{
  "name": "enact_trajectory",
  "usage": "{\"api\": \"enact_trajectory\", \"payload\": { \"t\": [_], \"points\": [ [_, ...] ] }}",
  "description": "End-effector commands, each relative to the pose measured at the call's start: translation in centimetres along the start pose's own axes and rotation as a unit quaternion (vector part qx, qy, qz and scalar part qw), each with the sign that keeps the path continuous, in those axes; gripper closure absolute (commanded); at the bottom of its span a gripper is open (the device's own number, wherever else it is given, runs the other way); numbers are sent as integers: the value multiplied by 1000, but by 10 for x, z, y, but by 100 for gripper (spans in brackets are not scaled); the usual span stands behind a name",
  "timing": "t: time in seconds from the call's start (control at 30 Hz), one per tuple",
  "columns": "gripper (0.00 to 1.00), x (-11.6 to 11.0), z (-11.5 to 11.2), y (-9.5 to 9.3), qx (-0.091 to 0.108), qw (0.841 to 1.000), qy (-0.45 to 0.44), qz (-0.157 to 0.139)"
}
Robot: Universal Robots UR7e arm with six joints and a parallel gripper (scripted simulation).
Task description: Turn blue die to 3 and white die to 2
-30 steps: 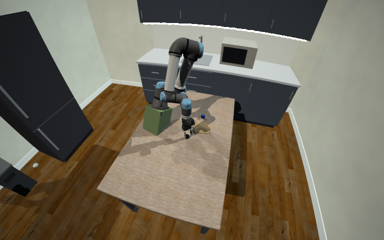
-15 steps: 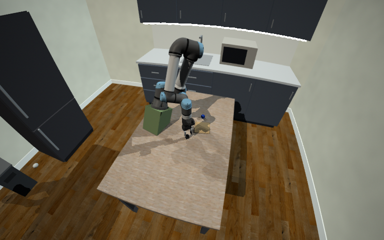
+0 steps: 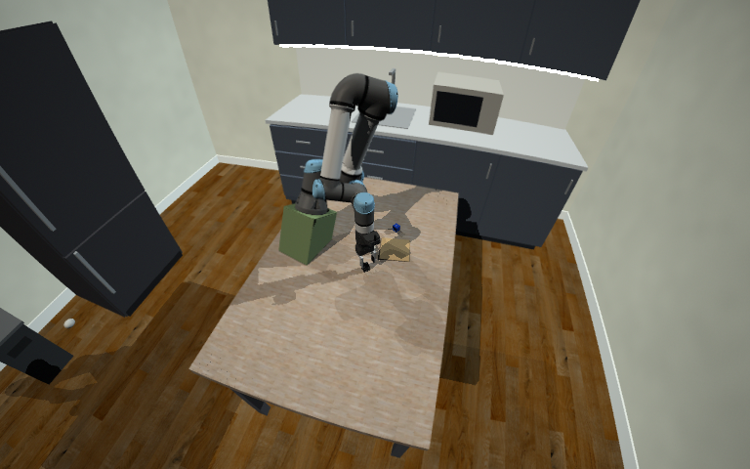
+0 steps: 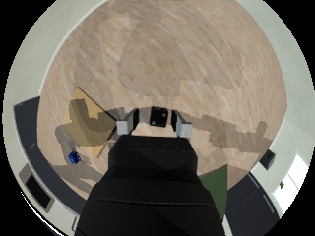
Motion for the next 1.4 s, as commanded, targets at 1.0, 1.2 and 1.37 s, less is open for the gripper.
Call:
{"api": "enact_trajectory", "payload": {
  "t": [1.0,1.2,1.37],
  "points": [
    [0,-70,-67,-1,1,1000,0,-2],
    [0,-83,-79,-1,1,1000,0,-2],
    [0,-84,-80,-1,1,1000,0,-2]
  ]
}}
Point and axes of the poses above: the point where the finger pads meet when closed, its own y axis back along the fingers, its own z axis across the jaws, x = y × z, the point moved 10 cm from there along y, back along the fingers
